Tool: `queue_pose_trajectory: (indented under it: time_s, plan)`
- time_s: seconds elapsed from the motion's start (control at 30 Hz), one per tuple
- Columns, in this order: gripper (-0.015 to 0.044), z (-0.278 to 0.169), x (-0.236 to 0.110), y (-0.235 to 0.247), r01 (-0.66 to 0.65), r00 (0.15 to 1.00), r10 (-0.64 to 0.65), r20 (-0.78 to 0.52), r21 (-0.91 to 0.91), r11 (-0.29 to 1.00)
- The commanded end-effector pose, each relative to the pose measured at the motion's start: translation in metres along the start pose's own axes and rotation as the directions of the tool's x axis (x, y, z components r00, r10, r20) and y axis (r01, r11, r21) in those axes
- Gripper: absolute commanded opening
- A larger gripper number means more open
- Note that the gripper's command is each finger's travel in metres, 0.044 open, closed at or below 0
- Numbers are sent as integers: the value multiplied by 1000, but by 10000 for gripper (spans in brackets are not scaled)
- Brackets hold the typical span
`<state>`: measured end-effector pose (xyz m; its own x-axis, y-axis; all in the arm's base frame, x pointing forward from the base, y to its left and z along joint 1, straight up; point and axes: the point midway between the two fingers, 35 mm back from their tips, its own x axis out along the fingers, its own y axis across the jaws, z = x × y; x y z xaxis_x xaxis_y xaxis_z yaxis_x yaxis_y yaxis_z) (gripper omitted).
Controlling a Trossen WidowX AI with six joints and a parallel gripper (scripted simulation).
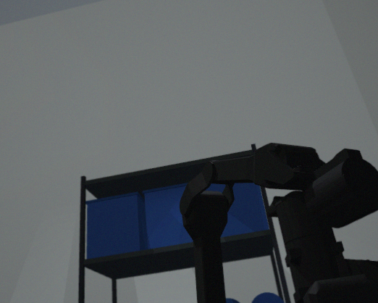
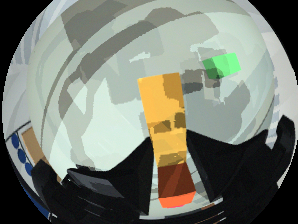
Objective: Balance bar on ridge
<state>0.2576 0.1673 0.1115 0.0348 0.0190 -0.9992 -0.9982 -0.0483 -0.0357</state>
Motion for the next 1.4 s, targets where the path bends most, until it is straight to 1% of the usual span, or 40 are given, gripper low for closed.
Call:
queue_pose_trajectory:
  time_s: [0.0, 1.33, 1.37]
  plan:
    - [167, 0, 0, 0, 0, 1000, 0, 0, 0, 1000]
    - [173, 0, 0, 0, 0, 1000, 0, 0, 0, 1000]
    - [185, 0, 0, 0, 0, 1000, 0, 0, 0, 1000]
